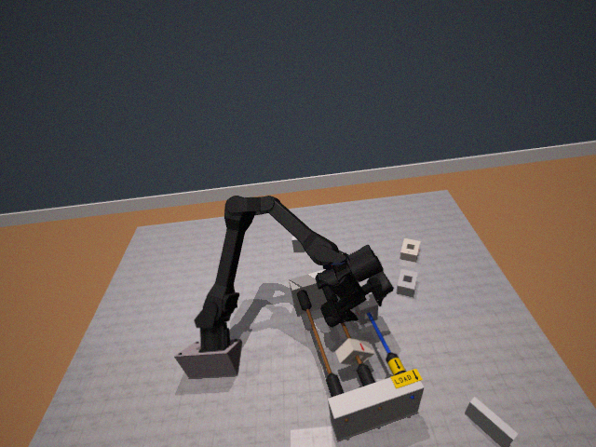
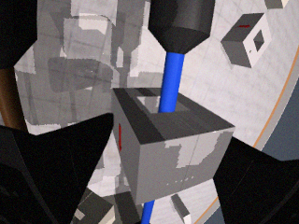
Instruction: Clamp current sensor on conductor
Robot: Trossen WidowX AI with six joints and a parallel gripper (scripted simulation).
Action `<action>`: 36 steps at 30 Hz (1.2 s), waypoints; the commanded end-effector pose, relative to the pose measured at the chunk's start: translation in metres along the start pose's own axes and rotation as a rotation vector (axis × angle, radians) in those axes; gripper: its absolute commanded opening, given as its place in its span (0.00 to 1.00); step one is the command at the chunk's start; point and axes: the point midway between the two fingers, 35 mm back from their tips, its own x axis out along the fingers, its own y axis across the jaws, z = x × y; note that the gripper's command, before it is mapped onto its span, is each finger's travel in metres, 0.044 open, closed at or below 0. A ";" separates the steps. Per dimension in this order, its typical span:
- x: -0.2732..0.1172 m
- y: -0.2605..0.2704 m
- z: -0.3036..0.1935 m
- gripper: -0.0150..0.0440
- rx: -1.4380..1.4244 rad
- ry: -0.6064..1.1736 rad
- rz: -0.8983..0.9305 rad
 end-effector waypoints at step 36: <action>0.000 -0.001 -0.001 0.31 0.001 0.001 0.020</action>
